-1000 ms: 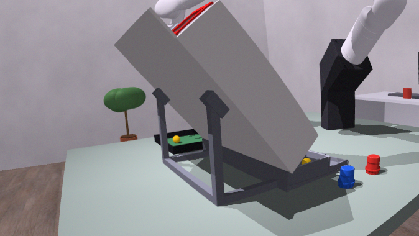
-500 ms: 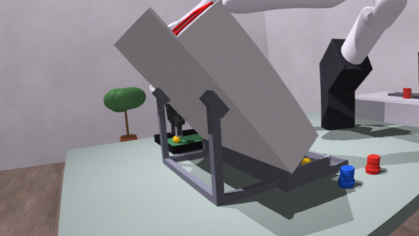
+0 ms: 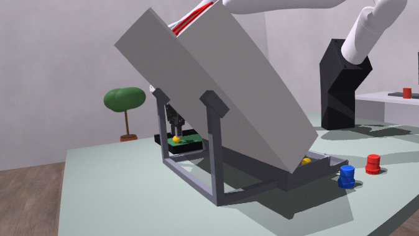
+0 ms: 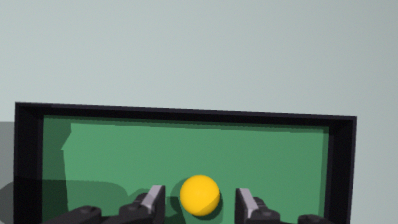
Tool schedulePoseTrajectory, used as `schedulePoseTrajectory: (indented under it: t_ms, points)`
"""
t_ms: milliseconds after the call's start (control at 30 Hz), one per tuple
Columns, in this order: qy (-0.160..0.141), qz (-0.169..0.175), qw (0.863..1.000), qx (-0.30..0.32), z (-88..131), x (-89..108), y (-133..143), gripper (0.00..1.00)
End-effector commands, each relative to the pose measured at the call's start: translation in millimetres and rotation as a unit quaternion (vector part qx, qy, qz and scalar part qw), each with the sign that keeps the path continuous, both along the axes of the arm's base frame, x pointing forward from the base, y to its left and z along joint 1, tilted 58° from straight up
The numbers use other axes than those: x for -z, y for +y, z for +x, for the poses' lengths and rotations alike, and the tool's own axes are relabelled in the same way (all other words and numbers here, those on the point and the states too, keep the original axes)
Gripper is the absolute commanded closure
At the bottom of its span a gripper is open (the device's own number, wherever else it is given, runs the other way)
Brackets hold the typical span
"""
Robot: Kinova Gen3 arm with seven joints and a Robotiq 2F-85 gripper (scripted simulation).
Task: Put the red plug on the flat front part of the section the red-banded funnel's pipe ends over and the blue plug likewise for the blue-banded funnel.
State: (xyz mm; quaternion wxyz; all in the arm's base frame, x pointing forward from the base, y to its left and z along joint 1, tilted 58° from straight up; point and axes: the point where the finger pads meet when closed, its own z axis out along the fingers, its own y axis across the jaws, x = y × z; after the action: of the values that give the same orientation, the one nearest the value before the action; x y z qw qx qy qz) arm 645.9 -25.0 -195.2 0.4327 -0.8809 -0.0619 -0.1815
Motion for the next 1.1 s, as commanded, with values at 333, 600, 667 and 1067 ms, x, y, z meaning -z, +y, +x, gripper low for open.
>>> schedulePoseTrajectory:
  t_ms: [333,600,667,1067]
  points:
    - [-0.001,-0.001,1.0,0.001,2,3.4,5,0.5]
    - [-0.001,-0.001,1.0,0.001,2,3.4,5,0.5]
    - [-0.001,-0.001,1.0,0.001,2,3.4,5,0.5]
    - [-0.001,-0.001,1.0,0.001,4,8.2,11,0.5]
